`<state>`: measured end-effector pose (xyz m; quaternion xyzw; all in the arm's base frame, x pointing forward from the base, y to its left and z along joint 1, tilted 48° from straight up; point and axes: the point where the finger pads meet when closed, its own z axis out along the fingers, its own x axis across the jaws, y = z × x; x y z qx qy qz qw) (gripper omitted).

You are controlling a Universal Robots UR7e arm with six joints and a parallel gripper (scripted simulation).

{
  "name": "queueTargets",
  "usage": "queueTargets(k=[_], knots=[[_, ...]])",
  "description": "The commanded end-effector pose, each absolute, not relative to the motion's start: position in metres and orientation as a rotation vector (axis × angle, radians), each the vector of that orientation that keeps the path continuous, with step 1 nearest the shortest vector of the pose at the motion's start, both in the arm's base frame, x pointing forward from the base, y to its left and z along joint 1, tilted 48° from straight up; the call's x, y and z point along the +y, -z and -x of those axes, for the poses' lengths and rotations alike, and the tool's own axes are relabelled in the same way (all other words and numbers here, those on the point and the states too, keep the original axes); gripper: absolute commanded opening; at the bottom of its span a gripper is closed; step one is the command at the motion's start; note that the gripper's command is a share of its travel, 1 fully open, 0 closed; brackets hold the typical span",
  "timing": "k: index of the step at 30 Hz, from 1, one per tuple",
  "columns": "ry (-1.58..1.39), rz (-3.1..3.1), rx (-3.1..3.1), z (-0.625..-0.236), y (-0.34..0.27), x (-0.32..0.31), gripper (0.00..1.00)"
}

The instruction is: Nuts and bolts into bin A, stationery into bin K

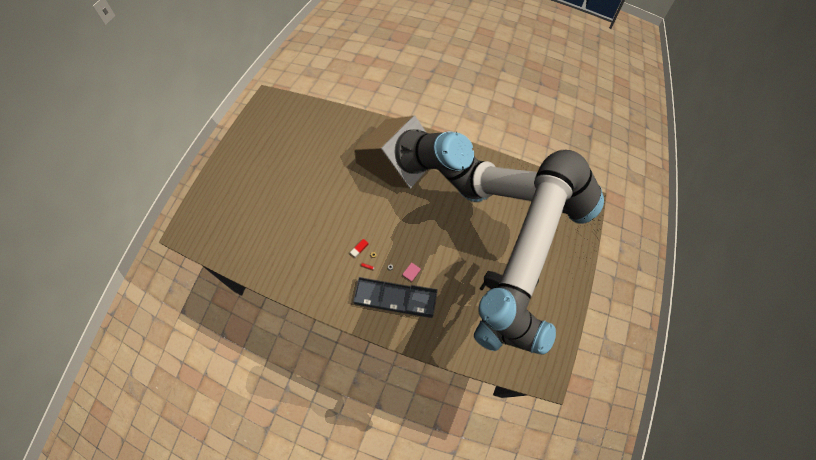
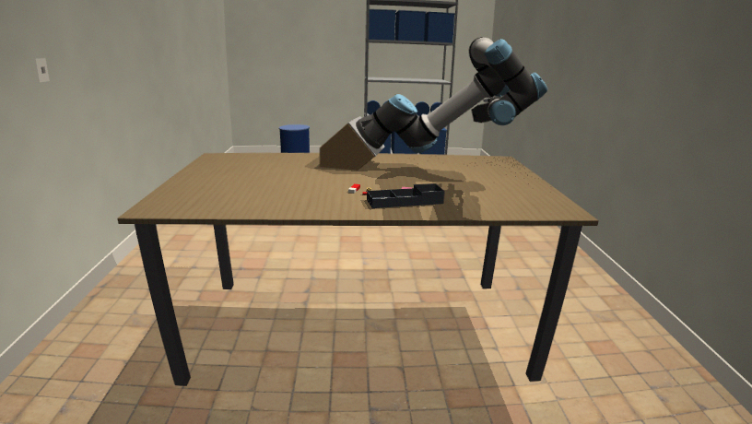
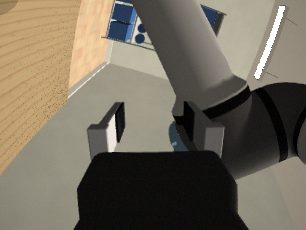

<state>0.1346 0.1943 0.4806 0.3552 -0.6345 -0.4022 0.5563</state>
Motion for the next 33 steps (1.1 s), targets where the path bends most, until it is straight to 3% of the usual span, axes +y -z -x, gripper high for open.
queueTargets(k=[1, 17, 18, 27, 33], knots=[[0.950, -0.839, -1.498, -0.135, -0.481, 0.194, 1.00], [0.950, -0.839, -1.498, -0.135, -0.481, 0.194, 1.00], [0.950, -0.839, -1.498, -0.135, -0.475, 0.200, 0.31], [0.950, -0.839, -1.498, -0.141, -0.425, 0.256, 0.31], [0.950, -0.839, -1.498, -0.141, -0.424, 0.257, 0.31]])
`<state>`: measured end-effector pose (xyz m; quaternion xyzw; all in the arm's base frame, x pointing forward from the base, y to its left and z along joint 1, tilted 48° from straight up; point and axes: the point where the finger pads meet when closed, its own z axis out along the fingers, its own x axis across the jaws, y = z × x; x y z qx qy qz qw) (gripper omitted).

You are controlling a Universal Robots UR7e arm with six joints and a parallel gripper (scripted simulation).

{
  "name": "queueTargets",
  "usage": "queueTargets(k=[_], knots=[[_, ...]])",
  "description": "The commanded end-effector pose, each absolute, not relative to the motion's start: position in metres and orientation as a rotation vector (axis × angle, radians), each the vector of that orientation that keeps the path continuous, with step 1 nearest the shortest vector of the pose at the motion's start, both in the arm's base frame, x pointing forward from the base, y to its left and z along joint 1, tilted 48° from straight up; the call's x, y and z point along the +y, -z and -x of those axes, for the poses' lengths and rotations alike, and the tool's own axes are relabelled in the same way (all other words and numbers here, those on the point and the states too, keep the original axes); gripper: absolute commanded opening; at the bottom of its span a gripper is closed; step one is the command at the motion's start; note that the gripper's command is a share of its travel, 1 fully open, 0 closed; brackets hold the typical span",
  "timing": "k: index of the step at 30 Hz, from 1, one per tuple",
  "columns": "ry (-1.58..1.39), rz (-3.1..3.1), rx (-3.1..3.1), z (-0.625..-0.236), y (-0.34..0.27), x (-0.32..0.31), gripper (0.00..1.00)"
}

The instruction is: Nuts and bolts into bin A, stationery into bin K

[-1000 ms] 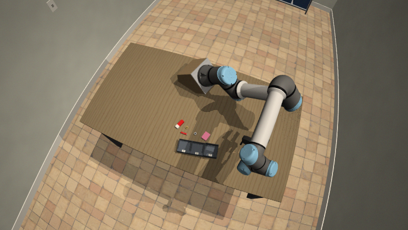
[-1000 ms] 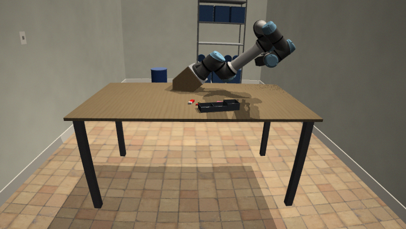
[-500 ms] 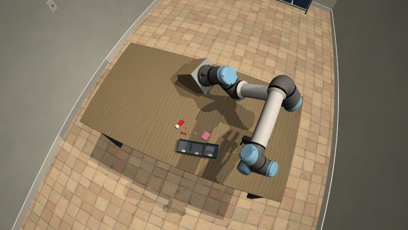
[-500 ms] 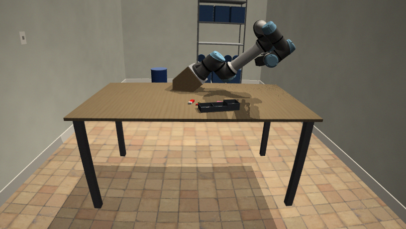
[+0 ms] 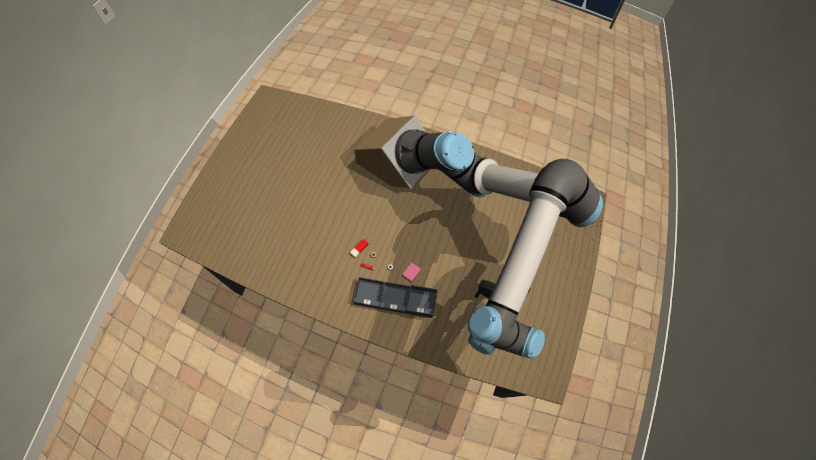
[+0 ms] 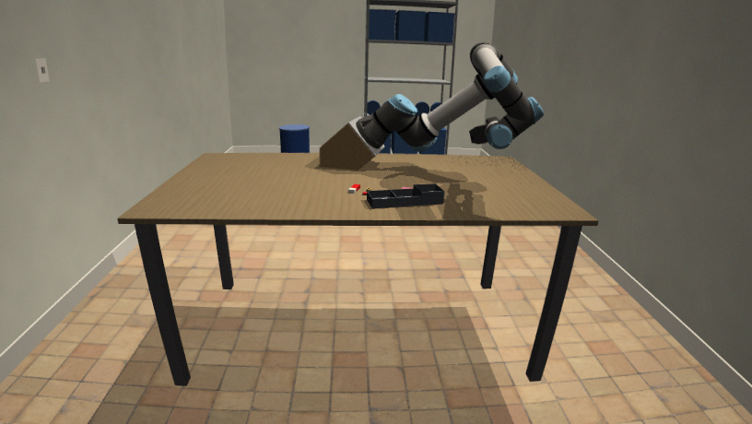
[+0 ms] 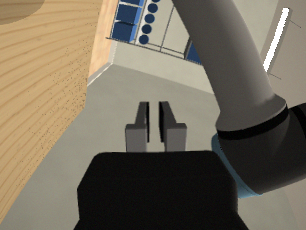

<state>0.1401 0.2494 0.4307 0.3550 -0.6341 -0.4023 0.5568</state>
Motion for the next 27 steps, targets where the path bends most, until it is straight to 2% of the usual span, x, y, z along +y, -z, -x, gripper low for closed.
queueTargets(k=[1, 11, 27], knots=[[0.950, -0.839, -1.498, -0.141, -0.424, 0.257, 0.31], [0.936, -0.649, -1.694, -0.177, -0.384, 0.235, 0.31], [0.925, -0.422, -1.864, -0.213, -0.341, 0.212, 0.31]])
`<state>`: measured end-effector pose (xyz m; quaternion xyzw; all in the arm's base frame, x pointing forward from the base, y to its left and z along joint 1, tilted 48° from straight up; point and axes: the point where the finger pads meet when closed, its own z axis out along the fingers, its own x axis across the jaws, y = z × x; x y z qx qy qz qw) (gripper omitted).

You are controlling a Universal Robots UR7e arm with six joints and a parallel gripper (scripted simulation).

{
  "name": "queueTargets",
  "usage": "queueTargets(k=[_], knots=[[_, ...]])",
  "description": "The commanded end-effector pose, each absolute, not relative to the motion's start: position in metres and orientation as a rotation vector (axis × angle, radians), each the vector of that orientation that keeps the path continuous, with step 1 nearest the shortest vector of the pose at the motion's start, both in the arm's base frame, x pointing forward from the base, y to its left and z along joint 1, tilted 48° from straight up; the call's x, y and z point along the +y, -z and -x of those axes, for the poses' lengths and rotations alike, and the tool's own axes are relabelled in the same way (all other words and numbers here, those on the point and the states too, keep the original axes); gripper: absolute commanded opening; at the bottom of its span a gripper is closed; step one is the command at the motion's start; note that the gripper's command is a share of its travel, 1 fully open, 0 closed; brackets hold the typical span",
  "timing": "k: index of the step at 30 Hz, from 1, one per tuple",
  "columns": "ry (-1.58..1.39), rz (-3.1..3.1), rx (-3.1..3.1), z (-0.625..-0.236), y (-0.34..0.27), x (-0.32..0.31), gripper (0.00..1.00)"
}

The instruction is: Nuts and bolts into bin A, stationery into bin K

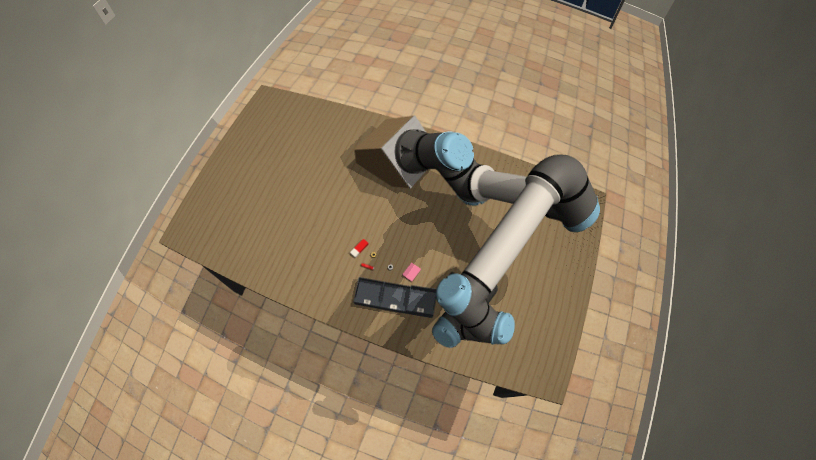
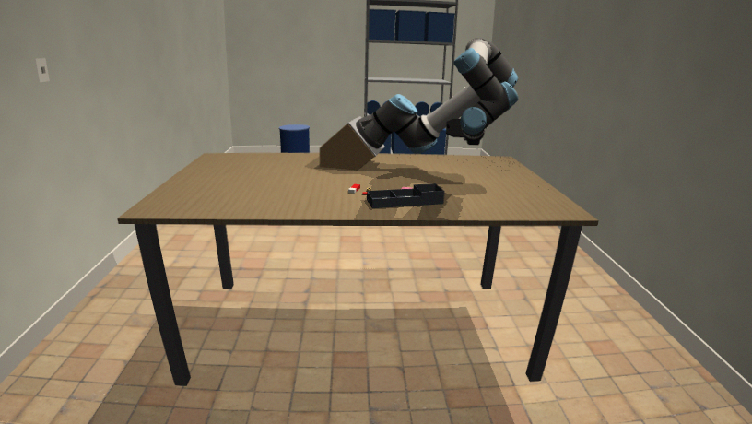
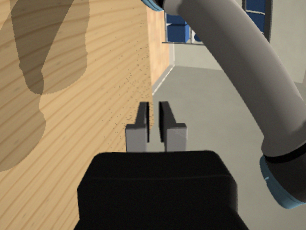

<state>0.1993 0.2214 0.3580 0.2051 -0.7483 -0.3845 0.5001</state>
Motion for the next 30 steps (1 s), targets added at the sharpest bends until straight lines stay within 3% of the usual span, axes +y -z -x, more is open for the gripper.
queueTargets(k=[1, 30], knots=[[0.925, -0.422, -1.864, -0.213, -0.341, 0.212, 0.31], [0.911, 0.132, -2.098, -0.274, -0.264, 0.153, 0.31]])
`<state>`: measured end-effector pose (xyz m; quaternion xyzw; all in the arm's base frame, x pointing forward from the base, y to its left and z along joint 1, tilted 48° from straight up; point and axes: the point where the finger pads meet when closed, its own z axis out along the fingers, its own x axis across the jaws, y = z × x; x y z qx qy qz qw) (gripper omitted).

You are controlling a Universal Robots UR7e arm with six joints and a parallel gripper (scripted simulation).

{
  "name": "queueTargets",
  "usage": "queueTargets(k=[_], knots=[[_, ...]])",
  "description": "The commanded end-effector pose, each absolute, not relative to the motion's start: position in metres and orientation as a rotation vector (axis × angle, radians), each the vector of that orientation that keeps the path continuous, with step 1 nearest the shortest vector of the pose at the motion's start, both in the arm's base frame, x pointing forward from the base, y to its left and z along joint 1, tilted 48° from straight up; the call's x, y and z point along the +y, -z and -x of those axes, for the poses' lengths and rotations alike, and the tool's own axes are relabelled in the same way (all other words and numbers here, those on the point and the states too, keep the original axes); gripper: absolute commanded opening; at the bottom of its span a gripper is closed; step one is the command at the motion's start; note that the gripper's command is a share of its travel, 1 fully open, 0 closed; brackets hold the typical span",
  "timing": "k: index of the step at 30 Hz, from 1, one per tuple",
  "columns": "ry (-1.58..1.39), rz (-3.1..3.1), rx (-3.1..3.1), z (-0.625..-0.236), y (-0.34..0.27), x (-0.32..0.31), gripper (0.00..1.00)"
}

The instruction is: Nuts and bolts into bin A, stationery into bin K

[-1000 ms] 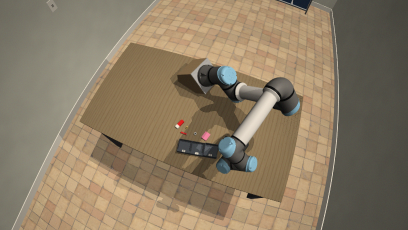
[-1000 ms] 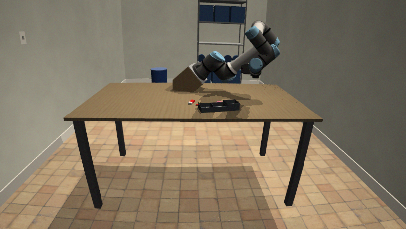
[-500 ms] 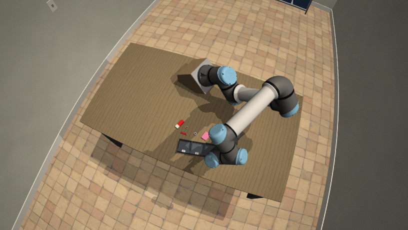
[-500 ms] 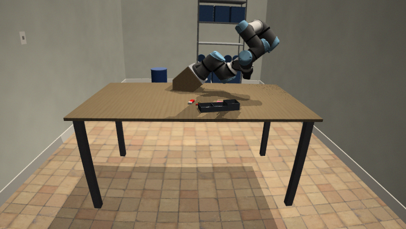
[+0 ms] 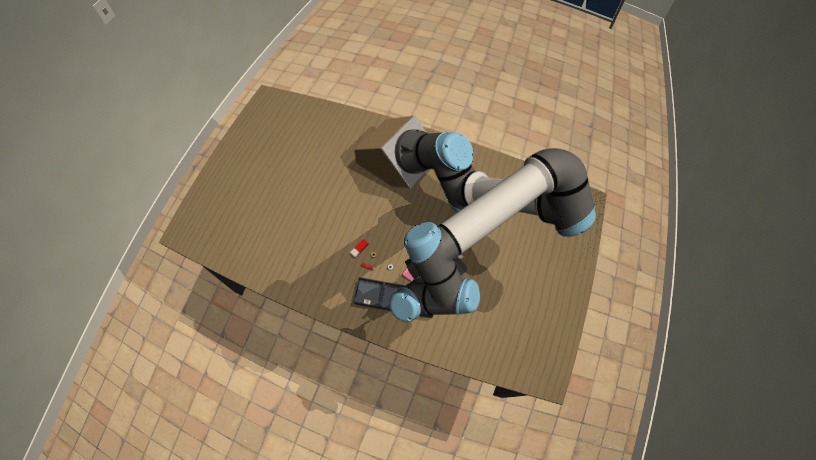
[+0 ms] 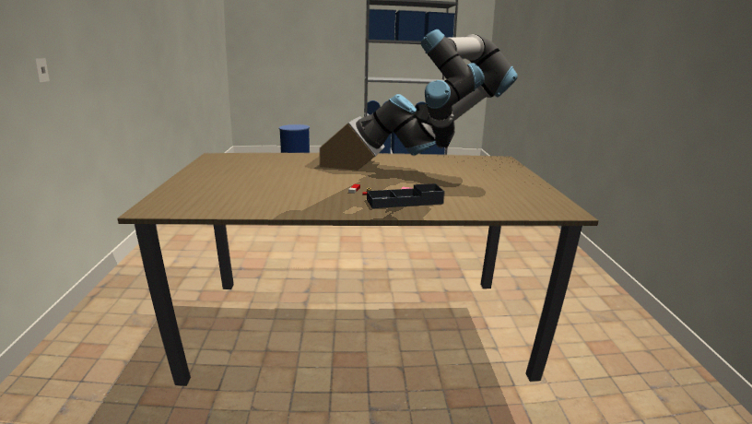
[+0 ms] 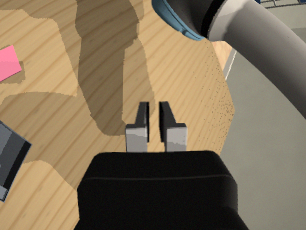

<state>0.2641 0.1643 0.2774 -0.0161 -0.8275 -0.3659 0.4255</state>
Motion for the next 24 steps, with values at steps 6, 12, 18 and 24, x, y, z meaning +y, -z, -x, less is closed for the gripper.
queueTargets(k=[6, 12, 18, 24], knots=[[0.910, 0.287, -2.130, -0.287, -0.246, 0.135, 0.31], [0.910, 0.349, -2.139, -0.291, -0.241, 0.130, 0.31], [0.910, 0.509, -2.155, -0.302, -0.224, 0.111, 0.31], [0.910, 0.609, -2.159, -0.309, -0.213, 0.098, 0.31]])
